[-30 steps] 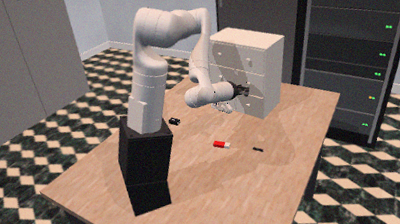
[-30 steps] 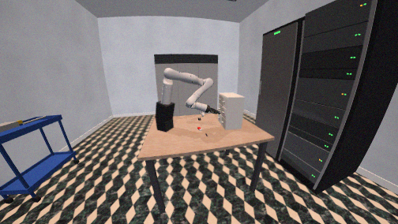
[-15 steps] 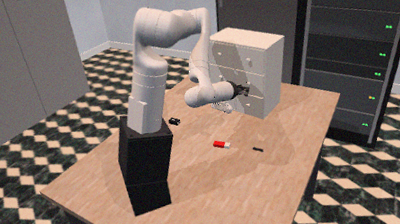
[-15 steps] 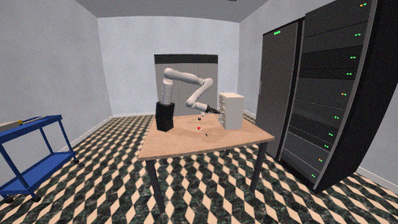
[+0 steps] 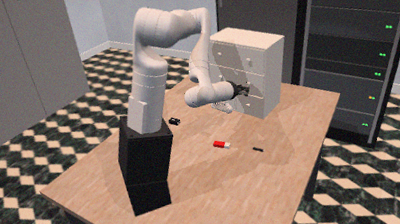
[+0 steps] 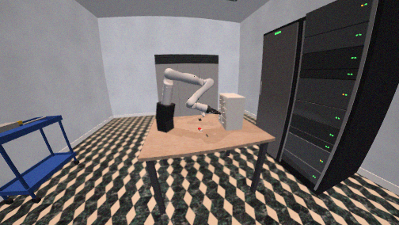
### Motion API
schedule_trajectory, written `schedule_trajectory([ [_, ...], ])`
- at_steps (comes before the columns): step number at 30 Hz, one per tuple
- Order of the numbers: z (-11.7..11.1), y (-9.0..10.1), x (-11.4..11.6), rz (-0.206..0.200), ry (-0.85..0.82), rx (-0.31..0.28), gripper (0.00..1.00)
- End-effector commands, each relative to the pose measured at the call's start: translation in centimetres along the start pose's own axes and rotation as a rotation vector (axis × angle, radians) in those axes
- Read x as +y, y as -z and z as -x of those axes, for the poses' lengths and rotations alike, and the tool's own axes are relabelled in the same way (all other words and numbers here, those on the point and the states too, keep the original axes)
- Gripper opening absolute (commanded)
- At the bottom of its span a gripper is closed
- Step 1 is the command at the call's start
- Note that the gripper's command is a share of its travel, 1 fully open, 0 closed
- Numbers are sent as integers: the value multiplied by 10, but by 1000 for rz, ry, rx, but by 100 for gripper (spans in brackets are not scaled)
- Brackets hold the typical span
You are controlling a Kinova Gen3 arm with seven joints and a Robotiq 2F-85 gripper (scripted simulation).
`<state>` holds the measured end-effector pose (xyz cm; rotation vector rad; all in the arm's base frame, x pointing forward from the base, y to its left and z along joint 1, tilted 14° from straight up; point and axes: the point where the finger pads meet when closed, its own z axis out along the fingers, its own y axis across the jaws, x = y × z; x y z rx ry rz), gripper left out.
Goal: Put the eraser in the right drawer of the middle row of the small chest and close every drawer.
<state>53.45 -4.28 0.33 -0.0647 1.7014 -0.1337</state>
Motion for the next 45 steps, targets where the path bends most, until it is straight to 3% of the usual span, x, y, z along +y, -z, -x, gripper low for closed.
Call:
schedule_trajectory([
  [1,1,0,0,0,0,-1,33],
  [12,2,-3,0,0,0,-1,33],
  [33,12,-30,0,0,0,-1,33],
  [45,13,-33,0,0,0,-1,33],
])
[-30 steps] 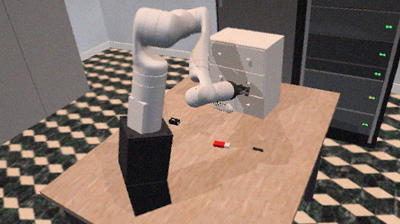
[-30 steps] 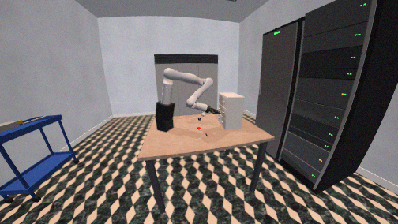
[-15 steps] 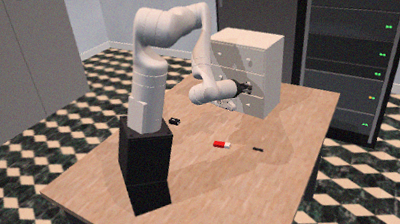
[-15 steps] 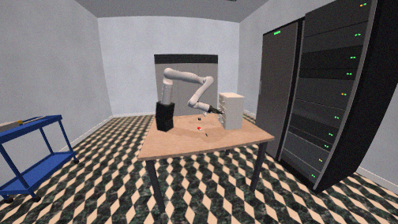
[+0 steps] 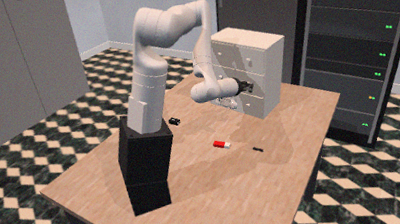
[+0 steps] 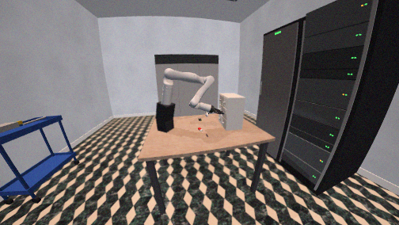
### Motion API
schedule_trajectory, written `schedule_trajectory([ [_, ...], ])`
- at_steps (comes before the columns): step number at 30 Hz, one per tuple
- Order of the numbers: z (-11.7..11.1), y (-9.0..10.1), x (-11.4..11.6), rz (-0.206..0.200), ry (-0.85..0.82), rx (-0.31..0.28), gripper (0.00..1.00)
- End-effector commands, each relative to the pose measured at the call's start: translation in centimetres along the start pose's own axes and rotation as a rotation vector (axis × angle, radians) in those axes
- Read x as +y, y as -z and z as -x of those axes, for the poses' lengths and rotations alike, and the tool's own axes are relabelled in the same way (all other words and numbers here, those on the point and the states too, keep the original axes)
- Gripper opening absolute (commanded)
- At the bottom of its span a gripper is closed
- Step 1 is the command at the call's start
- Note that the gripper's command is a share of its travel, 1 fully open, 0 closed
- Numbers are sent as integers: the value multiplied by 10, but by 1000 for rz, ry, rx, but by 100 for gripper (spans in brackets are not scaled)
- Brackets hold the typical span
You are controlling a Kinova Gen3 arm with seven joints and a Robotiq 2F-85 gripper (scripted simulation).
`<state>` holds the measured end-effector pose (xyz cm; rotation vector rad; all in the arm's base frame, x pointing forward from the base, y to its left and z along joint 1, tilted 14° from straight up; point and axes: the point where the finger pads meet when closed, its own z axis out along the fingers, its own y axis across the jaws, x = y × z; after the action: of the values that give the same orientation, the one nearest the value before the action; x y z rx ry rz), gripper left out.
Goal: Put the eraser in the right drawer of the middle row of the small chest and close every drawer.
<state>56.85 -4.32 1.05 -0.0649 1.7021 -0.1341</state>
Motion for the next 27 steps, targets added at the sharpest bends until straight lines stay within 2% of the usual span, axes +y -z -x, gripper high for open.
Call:
schedule_trajectory([
  [1,1,0,0,0,0,-2,33],
  [19,1,0,0,0,0,-2,33],
  [20,1,0,0,0,0,-2,13],
  [27,1,0,0,0,0,-2,13],
])
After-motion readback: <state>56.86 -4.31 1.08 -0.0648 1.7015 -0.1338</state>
